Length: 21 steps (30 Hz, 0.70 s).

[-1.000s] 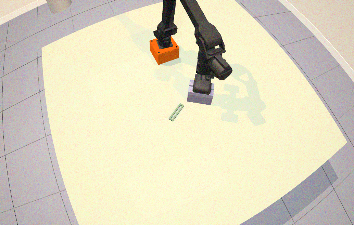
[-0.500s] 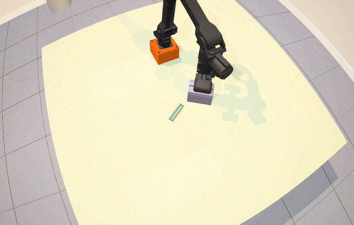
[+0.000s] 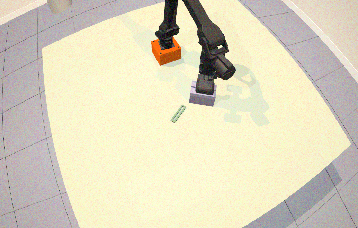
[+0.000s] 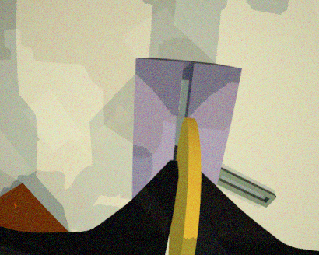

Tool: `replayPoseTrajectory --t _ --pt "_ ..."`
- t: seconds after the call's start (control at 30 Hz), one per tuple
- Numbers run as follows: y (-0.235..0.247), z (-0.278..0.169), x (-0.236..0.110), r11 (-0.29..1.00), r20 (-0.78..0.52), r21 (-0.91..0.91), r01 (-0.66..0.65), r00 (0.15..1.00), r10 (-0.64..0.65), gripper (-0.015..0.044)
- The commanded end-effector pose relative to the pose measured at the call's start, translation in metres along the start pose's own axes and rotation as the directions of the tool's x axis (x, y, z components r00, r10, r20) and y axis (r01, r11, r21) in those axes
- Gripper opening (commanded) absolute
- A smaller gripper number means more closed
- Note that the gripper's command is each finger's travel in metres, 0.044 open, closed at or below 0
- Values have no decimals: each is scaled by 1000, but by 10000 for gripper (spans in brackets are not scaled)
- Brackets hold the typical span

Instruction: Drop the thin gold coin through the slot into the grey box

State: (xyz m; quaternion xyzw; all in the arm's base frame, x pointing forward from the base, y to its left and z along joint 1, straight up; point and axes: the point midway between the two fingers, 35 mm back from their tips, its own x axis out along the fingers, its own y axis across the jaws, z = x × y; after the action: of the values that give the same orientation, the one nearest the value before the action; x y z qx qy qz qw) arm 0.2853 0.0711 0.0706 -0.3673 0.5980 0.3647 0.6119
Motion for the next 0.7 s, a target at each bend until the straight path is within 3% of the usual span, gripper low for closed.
replayPoseTrajectory --t 0.0,0.67 --pt "-1 0 3 1000 1 -1 1 1000 -1 0" --pt "0 -1 10 1000 1 -3 1 1000 -1 0"
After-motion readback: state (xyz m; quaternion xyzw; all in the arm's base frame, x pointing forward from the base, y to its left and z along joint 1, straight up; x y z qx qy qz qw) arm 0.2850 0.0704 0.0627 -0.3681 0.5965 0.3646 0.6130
